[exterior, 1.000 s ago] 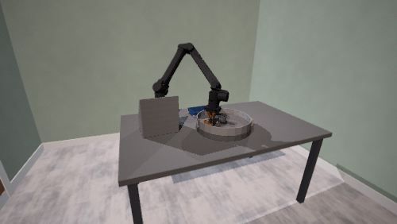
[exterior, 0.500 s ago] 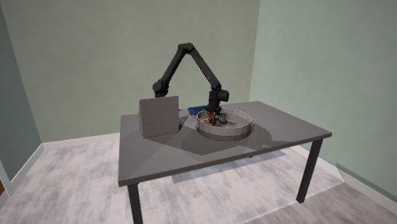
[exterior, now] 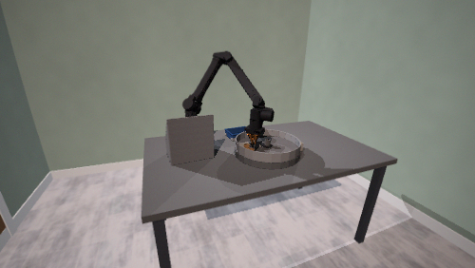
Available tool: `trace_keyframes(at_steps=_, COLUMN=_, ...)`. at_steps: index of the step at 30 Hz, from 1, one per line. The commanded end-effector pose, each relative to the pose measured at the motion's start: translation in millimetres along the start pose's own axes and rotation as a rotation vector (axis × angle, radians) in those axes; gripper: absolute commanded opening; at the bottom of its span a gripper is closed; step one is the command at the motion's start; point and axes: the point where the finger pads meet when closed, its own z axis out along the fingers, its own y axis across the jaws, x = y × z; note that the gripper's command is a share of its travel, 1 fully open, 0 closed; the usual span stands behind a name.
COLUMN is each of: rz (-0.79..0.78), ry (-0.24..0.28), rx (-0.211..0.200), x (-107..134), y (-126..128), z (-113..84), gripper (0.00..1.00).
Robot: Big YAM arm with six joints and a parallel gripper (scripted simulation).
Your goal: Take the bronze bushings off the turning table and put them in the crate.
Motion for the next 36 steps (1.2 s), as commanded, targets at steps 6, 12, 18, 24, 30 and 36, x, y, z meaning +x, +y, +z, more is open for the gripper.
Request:
trace_keyframes(at_steps=6, rz=-0.01, ry=-0.015, rx=0.041, x=0.5, y=-16.7, z=-15.3, gripper=0.15)
trace_keyframes(at_steps=12, rz=-0.01, ry=-0.015, rx=0.041, x=0.5, y=-16.7, z=-15.3, gripper=0.15)
trace_keyframes(at_steps=18, rz=-0.01, ry=-0.015, rx=0.041, x=0.5, y=-16.7, z=-15.3, gripper=0.15)
trace_keyframes(at_steps=24, rz=-0.009, ry=-0.015, rx=0.039, x=1.1, y=-14.1, z=-15.0, gripper=0.15)
trace_keyframes(at_steps=30, rz=-0.006, ry=-0.015, rx=0.036, x=1.6, y=-10.2, z=-14.1, gripper=0.15)
trace_keyframes(at_steps=36, rz=-0.006, ry=-0.015, rx=0.036, x=1.7, y=-10.1, z=-14.1, gripper=0.15)
